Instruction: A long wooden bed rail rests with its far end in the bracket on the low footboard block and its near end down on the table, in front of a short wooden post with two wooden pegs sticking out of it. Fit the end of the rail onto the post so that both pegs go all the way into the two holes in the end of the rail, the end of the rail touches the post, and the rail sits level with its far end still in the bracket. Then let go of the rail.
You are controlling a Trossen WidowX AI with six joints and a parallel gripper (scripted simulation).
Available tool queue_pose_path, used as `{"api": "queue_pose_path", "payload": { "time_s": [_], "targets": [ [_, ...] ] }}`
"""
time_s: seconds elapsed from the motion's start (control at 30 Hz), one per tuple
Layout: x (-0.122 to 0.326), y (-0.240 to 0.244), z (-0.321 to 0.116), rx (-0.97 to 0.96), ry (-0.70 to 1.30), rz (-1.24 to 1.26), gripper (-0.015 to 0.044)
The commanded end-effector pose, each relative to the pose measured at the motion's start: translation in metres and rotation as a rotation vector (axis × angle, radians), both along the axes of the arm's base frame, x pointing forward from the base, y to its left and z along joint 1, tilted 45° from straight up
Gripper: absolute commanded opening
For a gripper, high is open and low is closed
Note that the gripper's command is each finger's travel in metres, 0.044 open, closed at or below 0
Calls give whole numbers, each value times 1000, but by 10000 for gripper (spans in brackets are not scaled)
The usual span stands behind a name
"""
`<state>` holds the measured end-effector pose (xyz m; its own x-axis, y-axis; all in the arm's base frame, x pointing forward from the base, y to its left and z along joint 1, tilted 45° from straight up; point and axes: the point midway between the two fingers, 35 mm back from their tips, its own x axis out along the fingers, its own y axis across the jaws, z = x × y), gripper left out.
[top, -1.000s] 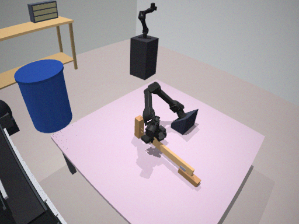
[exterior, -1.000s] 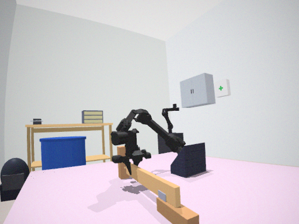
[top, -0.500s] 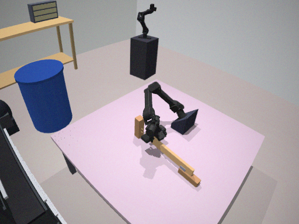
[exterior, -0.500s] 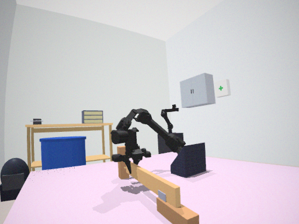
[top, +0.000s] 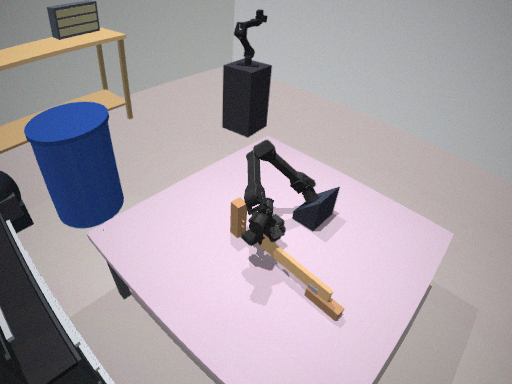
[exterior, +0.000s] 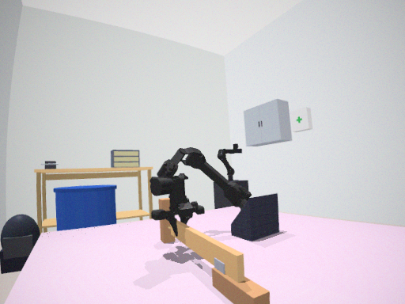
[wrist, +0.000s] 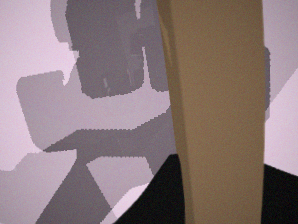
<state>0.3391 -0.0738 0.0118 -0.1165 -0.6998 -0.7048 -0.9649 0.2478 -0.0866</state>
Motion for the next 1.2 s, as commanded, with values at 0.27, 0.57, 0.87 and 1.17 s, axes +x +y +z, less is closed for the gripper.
{"api": "queue_pose_path", "payload": {
  "time_s": [0.27, 0.57, 0.87, 1.17],
  "targets": [
    [0, 4, 0, 5, -3, 5, 0],
    [0, 3, -1, 5, -3, 5, 0],
    [-1, 2, 0, 5, -3, 5, 0],
    [-1, 0, 2, 5, -3, 5, 0]
  ]
}}
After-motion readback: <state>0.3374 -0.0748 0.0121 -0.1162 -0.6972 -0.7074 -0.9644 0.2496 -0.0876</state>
